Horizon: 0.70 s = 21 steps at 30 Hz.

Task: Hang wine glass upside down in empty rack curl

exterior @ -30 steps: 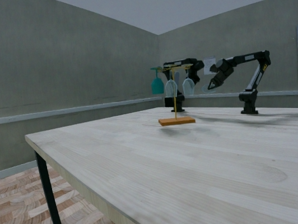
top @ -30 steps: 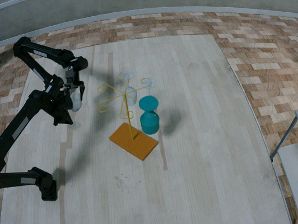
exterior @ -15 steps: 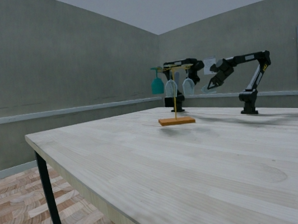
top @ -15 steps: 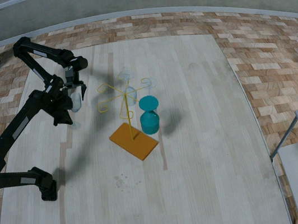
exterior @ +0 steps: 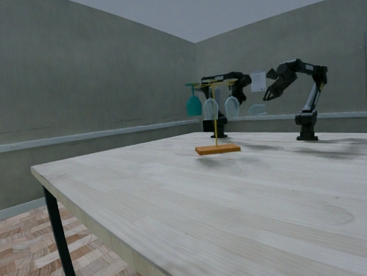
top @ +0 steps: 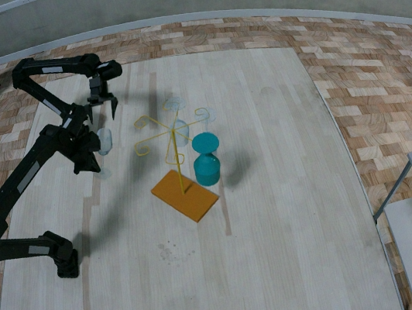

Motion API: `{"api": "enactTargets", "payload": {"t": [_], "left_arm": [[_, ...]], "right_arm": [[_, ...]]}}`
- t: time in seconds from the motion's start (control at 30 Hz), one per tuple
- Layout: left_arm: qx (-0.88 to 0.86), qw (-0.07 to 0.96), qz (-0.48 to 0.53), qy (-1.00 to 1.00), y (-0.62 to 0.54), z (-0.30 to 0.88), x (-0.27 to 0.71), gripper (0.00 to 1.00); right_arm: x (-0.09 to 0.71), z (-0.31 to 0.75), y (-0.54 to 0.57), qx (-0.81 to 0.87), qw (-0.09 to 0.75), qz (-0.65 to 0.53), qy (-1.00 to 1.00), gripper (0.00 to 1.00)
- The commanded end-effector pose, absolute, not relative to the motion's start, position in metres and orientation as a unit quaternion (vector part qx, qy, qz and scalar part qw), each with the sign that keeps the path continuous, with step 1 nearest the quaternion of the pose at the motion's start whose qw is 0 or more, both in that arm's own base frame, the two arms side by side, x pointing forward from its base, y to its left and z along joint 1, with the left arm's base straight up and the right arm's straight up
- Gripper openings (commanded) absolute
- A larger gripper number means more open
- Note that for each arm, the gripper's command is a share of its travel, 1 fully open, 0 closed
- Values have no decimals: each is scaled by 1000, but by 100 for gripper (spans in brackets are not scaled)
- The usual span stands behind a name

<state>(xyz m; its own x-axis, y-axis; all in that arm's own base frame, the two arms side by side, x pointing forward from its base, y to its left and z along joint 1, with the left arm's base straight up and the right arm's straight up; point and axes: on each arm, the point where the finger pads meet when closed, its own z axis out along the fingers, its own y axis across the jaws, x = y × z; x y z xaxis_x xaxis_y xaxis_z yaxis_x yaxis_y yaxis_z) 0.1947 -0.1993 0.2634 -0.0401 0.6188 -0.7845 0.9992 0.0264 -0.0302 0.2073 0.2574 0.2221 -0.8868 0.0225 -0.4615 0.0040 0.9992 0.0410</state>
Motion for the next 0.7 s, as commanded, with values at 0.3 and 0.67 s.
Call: {"api": "enactTargets", "payload": {"t": [0.3,0.67], "left_arm": [[633,305,-297,647,-187,317,211,90],[613,336,-239,674,-232,361,238,90]], "right_arm": [[222,225,256,-48,249,20,967,0],[280,237,233,-168,294,24,940,0]]}}
